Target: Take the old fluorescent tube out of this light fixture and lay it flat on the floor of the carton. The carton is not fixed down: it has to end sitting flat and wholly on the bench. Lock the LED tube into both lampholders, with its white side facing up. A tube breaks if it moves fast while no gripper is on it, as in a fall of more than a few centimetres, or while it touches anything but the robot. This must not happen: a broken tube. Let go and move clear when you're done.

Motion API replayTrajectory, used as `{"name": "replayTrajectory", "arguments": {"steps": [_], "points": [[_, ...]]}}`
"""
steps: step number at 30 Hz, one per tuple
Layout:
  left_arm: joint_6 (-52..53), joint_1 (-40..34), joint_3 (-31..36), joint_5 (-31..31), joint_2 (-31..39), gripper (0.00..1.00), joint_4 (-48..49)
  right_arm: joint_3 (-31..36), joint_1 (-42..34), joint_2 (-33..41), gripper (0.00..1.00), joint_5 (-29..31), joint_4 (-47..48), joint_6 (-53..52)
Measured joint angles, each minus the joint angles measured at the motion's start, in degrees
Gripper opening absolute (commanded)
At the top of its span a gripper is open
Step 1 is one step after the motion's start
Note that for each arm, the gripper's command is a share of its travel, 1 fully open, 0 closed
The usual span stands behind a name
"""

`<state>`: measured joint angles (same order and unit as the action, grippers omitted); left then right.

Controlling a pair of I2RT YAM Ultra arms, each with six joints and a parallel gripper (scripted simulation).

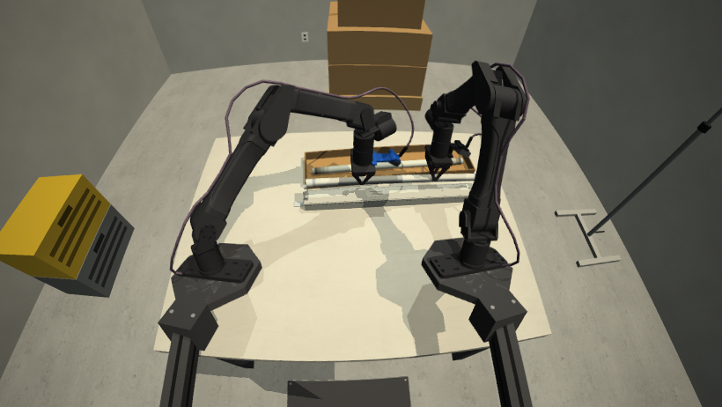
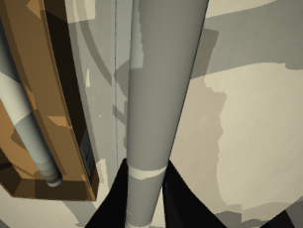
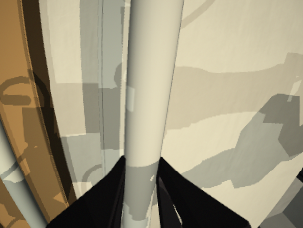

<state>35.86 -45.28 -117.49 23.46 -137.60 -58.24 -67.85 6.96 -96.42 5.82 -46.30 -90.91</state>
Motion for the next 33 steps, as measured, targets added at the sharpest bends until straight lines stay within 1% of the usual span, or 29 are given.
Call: {"name": "replayTrajectory", "arguments": {"steps": [33], "points": [[0.3, 0.2, 0.3, -0.1, -0.2, 0.11, 0.7, 0.3, 0.1, -0.3, 0.11, 0.0, 0.8, 0.0]]}}
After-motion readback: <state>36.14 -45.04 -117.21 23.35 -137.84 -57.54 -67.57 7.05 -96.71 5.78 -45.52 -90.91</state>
